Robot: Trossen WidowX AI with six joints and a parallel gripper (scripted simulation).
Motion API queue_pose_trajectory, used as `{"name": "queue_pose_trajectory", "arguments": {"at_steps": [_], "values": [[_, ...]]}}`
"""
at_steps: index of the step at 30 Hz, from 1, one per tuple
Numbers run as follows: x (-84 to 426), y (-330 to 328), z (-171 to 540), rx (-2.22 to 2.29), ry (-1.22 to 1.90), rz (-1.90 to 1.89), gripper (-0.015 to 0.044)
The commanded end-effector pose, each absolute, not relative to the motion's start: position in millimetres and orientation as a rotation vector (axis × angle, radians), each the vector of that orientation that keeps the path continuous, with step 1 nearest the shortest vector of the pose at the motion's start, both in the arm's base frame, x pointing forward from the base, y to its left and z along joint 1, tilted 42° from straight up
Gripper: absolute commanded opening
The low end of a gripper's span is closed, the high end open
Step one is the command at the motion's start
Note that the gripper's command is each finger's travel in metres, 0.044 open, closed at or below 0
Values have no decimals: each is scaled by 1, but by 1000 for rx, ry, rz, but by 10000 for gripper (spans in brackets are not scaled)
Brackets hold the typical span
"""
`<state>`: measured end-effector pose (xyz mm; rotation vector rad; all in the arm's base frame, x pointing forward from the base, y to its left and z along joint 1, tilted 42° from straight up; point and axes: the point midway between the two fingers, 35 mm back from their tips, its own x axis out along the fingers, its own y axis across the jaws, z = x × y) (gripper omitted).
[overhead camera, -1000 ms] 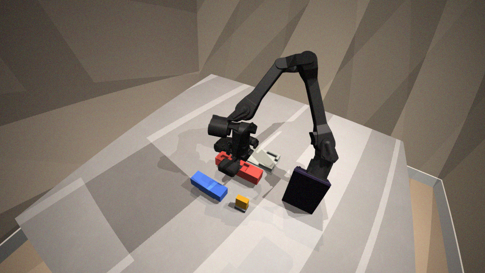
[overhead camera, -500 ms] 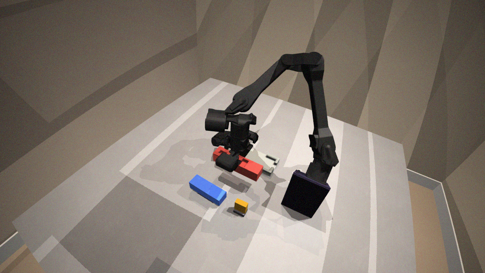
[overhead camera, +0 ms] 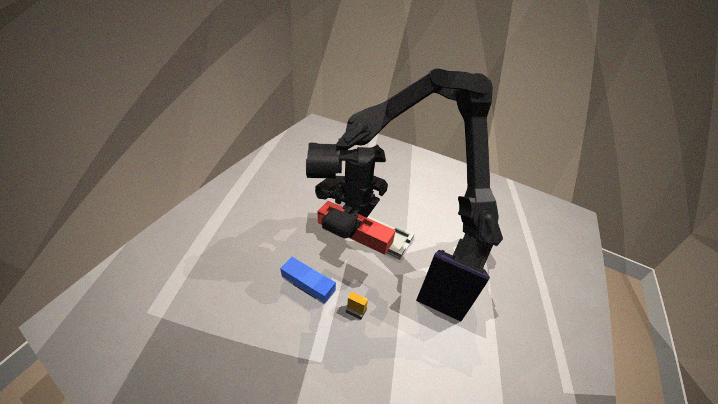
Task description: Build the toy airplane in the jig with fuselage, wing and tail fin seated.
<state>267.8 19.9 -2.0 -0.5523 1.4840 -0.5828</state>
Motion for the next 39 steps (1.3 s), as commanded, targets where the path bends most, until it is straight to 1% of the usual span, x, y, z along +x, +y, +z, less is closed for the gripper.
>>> {"name": "queue_pose_trajectory", "arguments": {"at_steps": [1, 6, 39], "values": [[267, 28, 9, -543, 1476, -583, 0], [269, 24, 10, -541, 1477, -581, 0], [281, -71, 33, -533, 1475, -569, 0]]}}
